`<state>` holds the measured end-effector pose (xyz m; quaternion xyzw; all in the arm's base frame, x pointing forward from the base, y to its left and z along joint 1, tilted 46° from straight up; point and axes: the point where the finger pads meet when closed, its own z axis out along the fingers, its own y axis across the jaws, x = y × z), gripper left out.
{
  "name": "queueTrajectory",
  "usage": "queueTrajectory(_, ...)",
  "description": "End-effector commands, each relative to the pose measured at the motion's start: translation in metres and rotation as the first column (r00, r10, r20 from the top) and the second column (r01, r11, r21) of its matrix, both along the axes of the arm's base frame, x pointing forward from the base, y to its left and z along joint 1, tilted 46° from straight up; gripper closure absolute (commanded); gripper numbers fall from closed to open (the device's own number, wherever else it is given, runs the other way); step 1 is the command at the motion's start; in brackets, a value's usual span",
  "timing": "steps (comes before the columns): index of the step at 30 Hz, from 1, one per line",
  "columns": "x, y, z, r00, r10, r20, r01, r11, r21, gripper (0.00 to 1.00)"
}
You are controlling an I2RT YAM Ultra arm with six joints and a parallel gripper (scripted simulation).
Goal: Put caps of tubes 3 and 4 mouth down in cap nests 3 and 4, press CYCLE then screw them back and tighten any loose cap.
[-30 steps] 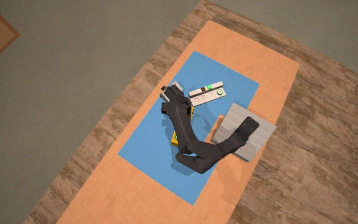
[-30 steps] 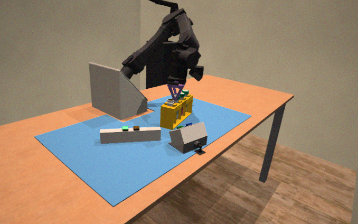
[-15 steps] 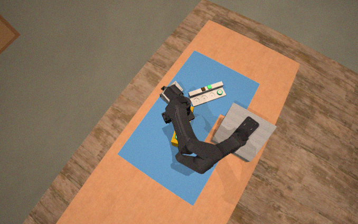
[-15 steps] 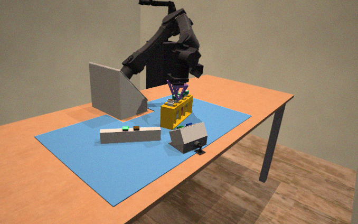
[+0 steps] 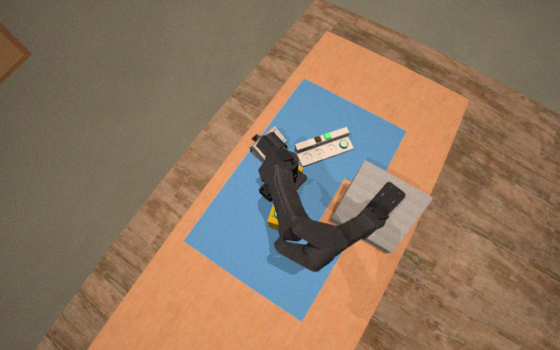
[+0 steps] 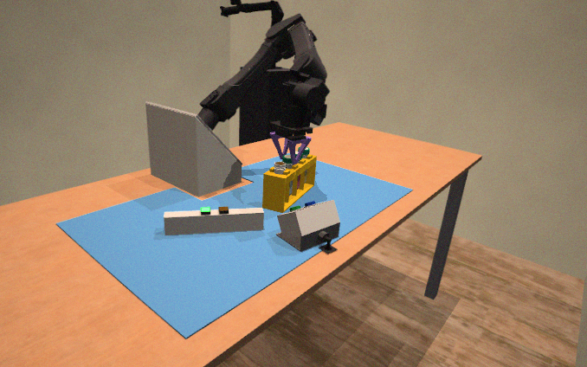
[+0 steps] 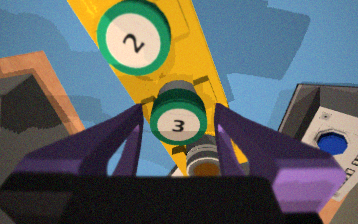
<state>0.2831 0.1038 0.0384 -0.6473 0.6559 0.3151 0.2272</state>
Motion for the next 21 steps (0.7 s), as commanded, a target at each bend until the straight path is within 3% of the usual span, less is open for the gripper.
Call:
queueTrajectory(1,0.0029,-0.0047,0.0026,1.000,0.003,0.029,-0.003,1.000,0.002,1.00)
queueTrajectory(15,0.0029,-0.0048,0.0026,1.000,0.003,0.029,-0.003,1.000,0.002,1.00)
queueTrajectory(21,0.0029,-0.0047,0.0025,0.962,-0.206,-0.178,0.201,0.978,-0.046,1.00)
